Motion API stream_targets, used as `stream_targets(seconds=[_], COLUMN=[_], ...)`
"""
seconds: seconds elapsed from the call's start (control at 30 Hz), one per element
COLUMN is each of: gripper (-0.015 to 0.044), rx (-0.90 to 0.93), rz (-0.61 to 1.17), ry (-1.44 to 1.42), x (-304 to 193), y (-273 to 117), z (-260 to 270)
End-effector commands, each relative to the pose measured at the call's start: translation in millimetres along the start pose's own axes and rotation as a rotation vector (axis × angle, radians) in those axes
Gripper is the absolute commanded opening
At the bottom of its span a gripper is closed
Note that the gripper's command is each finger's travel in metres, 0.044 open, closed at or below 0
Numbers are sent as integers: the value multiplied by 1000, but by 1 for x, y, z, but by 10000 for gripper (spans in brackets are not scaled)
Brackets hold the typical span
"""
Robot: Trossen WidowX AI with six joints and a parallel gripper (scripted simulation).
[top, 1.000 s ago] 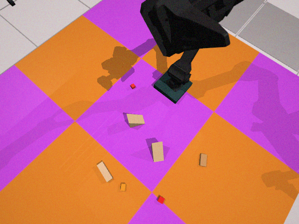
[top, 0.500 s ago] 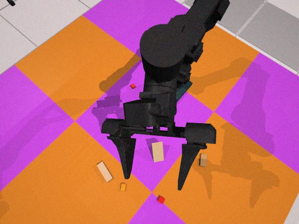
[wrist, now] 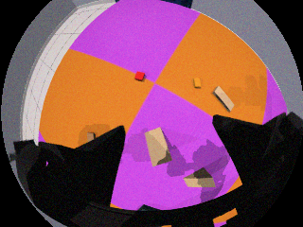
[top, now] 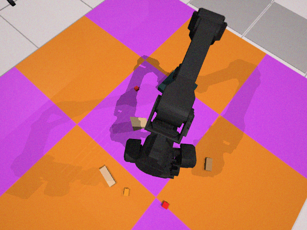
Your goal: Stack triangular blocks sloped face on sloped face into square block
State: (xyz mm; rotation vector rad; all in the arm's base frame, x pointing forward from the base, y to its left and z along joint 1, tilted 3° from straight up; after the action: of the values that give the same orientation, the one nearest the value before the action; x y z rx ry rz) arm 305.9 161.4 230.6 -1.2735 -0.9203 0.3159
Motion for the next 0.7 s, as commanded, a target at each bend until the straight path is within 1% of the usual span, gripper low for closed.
stream_targets(seconds=[0.0,0.03,0.1,0.43,0.67], gripper=[440,440,440,440,440], rx=[58,74,88,88,88], rz=[295,347,389,389,388], ry=[-185,-221,-250,-250,-250], x=[-36,-43,-48,-48,-50], y=[30,33,36,36,47], z=[13,16,18,18,18])
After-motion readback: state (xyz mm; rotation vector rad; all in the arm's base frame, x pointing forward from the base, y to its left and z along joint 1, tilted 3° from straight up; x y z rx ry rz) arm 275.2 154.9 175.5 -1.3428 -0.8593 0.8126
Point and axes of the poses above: the point midway between the two fingers, 35 mm back from their tips, its own y axis out along the fingers, its own z axis across the jaws, x = y × z, the point moved 6 cm from there along -y, back along the fingers, and after that the axes turned 5 degrees about -y, right-handed, at the moved point
